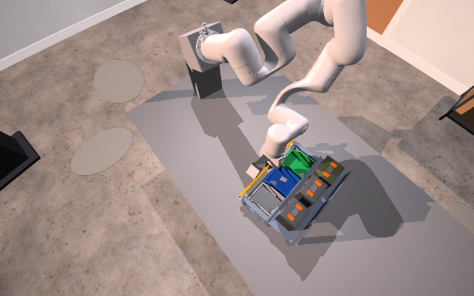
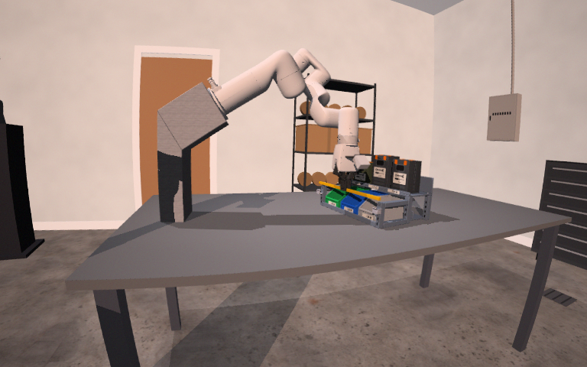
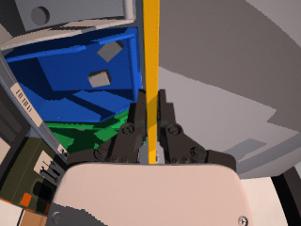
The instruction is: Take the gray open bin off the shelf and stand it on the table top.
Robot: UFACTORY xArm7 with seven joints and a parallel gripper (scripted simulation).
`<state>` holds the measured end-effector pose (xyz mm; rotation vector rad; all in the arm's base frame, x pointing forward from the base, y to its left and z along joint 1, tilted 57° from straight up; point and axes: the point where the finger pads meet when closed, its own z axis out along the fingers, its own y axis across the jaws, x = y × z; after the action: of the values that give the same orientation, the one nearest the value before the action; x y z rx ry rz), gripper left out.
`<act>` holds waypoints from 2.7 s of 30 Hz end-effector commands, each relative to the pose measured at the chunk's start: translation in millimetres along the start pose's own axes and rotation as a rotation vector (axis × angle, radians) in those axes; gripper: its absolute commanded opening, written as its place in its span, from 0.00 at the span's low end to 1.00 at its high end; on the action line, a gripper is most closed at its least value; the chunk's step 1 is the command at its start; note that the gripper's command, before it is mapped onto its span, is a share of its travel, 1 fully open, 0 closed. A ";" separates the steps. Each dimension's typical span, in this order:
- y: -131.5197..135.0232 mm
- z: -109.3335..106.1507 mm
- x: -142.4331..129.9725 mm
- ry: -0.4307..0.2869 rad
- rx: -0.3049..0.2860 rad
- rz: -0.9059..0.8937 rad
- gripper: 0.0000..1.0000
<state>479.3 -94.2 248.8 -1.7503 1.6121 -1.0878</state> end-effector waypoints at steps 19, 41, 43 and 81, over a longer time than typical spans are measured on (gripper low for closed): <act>39.4 1.9 0.5 0.001 0.002 0.001 0.00; 78.9 2.3 0.3 0.001 0.001 0.001 0.00; 78.9 2.3 0.3 0.001 0.001 0.001 0.00; 157.8 3.1 0.2 0.001 0.000 0.001 0.00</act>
<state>394.5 -118.7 118.9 -1.7502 1.6105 -1.0876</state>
